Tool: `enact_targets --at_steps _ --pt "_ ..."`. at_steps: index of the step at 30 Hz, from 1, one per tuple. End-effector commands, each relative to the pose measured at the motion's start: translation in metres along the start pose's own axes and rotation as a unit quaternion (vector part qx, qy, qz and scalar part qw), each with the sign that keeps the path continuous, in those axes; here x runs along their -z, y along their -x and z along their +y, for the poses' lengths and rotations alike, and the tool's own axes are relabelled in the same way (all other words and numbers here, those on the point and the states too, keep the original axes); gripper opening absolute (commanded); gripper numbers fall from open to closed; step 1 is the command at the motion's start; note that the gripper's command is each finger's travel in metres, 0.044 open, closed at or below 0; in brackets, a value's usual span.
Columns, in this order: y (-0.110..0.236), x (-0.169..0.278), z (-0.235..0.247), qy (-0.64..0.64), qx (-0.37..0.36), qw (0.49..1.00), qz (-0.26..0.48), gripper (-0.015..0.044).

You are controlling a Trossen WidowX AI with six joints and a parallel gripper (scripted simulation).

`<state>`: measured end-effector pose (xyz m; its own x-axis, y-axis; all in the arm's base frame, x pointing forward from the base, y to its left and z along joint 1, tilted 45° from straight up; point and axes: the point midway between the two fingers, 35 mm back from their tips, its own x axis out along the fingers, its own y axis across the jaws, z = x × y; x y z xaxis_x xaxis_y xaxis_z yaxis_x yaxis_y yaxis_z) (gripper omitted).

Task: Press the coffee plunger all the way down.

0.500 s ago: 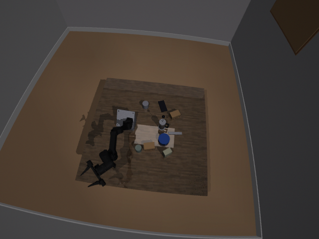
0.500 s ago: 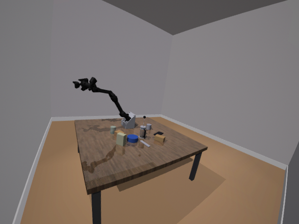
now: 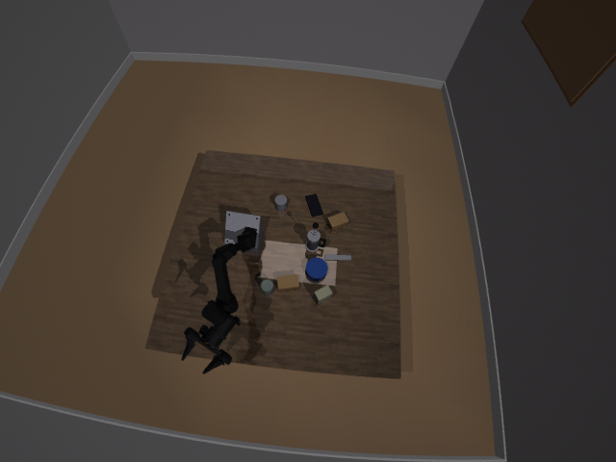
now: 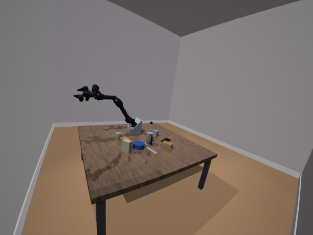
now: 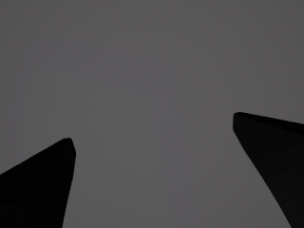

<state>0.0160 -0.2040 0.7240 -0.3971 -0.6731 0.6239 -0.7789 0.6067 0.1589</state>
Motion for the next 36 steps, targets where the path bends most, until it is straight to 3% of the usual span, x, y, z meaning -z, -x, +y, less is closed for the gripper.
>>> enact_targets --at_steps 1,11,17,22,27,36 --pt "0.015 -0.002 -0.047 0.054 0.07 0.996 -0.003 0.044" --pt "0.069 0.004 -0.13 0.136 0.208 0.968 0.036 0.044" --pt "0.142 0.011 -0.197 0.241 0.322 0.91 0.102 0.044" --pt "0.187 0.014 -0.223 0.285 0.373 0.87 0.15 0.044" --pt "0.26 0.02 -0.25 0.357 0.429 0.795 0.238 0.044" --pt "0.421 0.018 -0.261 0.483 0.462 0.602 0.437 0.044"
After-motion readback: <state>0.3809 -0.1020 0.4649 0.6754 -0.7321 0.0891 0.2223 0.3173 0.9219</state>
